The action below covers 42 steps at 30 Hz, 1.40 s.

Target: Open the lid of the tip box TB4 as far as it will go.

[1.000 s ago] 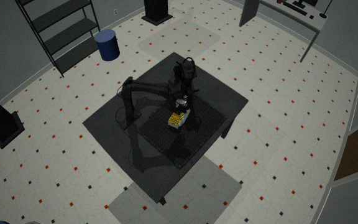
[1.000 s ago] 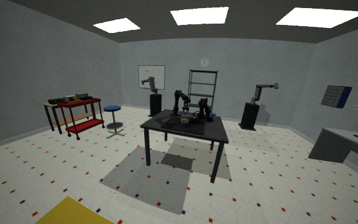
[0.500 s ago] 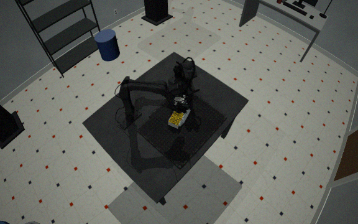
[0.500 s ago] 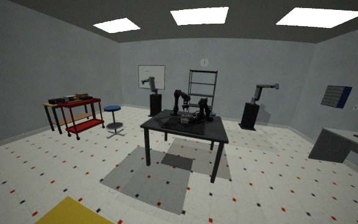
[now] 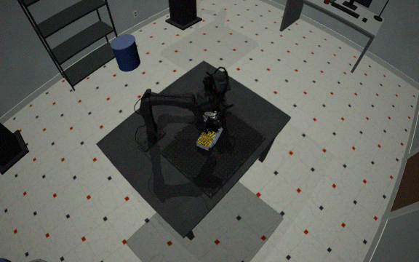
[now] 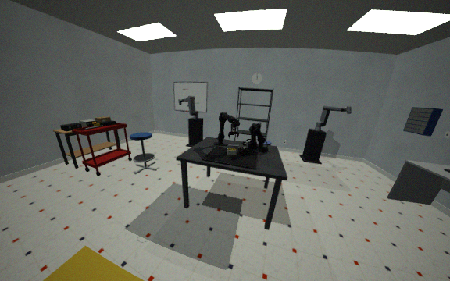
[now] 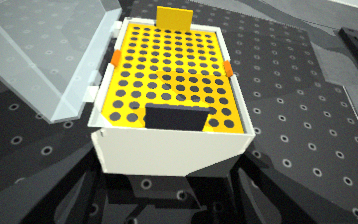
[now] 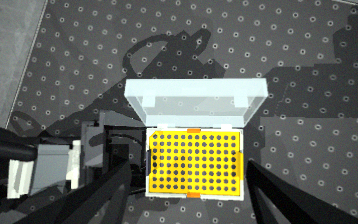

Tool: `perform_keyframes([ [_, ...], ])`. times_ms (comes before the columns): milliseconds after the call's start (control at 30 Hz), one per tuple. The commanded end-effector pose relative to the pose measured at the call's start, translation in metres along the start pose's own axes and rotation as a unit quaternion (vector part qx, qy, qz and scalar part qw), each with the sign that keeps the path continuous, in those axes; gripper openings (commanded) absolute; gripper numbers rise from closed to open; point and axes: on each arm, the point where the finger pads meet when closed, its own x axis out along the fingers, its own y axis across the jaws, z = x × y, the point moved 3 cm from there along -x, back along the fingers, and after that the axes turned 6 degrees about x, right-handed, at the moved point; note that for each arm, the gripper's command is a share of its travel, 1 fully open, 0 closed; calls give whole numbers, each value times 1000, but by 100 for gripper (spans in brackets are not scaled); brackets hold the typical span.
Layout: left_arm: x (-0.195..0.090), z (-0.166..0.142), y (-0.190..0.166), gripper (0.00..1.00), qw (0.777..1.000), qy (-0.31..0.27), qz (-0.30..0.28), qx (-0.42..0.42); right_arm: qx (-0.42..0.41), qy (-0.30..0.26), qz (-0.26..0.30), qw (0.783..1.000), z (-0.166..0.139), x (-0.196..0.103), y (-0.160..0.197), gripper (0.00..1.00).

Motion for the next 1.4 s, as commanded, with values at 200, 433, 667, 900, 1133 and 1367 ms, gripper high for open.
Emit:
perform_keyframes([
  [200, 1, 3, 2, 83, 1000, -6, 0, 7, -137, 21, 36, 990, 15, 1, -11, 100],
  [433, 1, 3, 2, 83, 1000, -6, 0, 7, -168, 25, 41, 985, 27, 5, -22, 100],
  [667, 1, 3, 2, 83, 1000, -6, 0, 7, -159, 16, 38, 986, 31, 4, -23, 100],
  [900, 1, 3, 2, 83, 1000, -6, 0, 7, -159, 16, 38, 986, 31, 4, -23, 100],
  [1133, 1, 8, 7, 100, 1000, -16, 2, 19, -162, 18, 38, 986, 28, 4, -21, 100],
  [1367, -17, 1, 0, 100, 1000, 2, -3, 0, -162, 18, 38, 986, 28, 4, -21, 100],
])
